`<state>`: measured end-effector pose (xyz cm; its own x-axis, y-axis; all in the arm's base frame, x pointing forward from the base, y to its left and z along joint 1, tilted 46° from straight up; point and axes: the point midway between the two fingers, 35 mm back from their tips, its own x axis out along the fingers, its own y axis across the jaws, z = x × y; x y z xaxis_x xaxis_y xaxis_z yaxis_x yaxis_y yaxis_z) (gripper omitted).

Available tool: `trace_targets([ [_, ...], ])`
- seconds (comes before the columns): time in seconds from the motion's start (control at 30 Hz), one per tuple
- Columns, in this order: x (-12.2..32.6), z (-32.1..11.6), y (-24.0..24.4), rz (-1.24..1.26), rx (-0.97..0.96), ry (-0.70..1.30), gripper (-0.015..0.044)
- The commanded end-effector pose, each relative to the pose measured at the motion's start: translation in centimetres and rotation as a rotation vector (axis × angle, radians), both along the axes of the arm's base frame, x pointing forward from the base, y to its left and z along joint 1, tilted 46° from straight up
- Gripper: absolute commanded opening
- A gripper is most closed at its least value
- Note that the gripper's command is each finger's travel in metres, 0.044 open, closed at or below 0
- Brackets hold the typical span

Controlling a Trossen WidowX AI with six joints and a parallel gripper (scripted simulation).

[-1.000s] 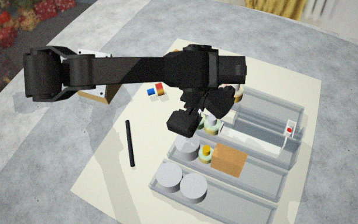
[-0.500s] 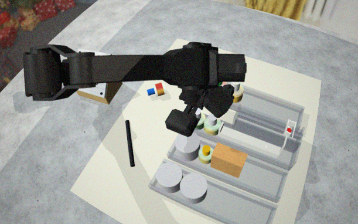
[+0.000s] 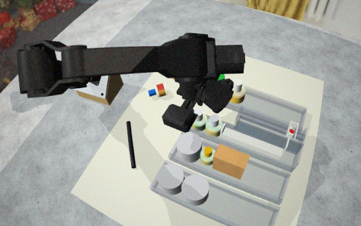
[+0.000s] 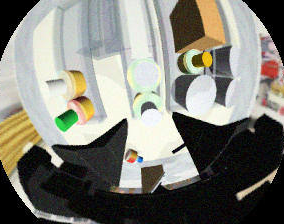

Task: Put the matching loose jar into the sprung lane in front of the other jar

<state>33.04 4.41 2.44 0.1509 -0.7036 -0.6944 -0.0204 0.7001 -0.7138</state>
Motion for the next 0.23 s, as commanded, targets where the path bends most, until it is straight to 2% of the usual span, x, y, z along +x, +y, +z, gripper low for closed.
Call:
trace_targets([
  [0.0, -1.4, -0.2, 0.0, -0.001, 0.003, 0.001, 0.0307],
  [0.2, -3.5, -0.4, -0.2, -0.001, 0.004, 0.002, 0.0307],
])
